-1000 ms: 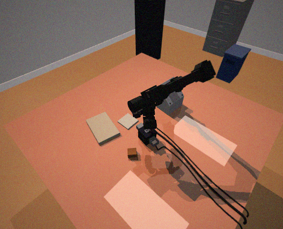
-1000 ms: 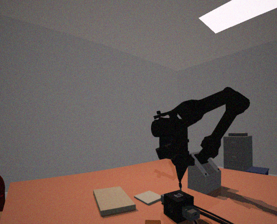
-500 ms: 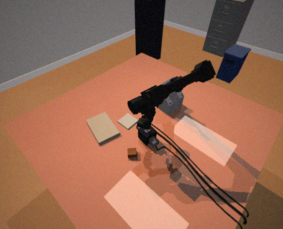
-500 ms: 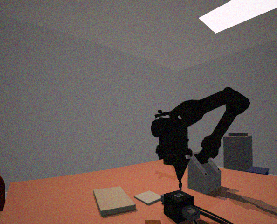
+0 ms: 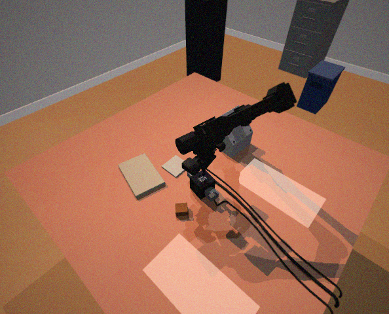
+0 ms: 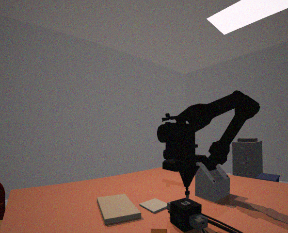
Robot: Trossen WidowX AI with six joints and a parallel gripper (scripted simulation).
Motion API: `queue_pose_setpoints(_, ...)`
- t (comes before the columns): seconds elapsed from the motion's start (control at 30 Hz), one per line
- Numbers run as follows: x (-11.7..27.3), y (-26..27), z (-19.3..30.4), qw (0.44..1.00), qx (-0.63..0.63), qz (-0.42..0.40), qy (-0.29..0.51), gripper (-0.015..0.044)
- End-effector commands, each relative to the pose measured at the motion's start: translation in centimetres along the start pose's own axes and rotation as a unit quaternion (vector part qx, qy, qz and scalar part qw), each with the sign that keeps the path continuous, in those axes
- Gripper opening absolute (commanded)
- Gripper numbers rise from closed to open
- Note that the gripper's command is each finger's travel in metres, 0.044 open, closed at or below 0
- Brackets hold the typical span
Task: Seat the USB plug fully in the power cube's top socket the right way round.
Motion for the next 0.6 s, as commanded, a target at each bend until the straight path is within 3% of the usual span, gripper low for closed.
queue_pose_setpoints(0.0, -0.02, 0.0, -0.02, 0.998, -0.062, 0.0, 0.0, 0.0)
queue_pose_setpoints(0.2, -0.02, 0.0, -0.02, 0.991, -0.132, 0.0, 0.0, 0.0)
queue_pose_setpoints(0.57, -0.02, 0.0, -0.02, 0.991, -0.134, 0.0, 0.0, 0.0)
Point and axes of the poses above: the point midway between the two fingers, 35 mm back from their tips, its own x axis back along the fingers, its own y axis across the jaws, z = x × y, the point moved 2 cm from there along x, back along the fingers, and after that the axes turned 5 degrees about x, right-handed, at the moved point
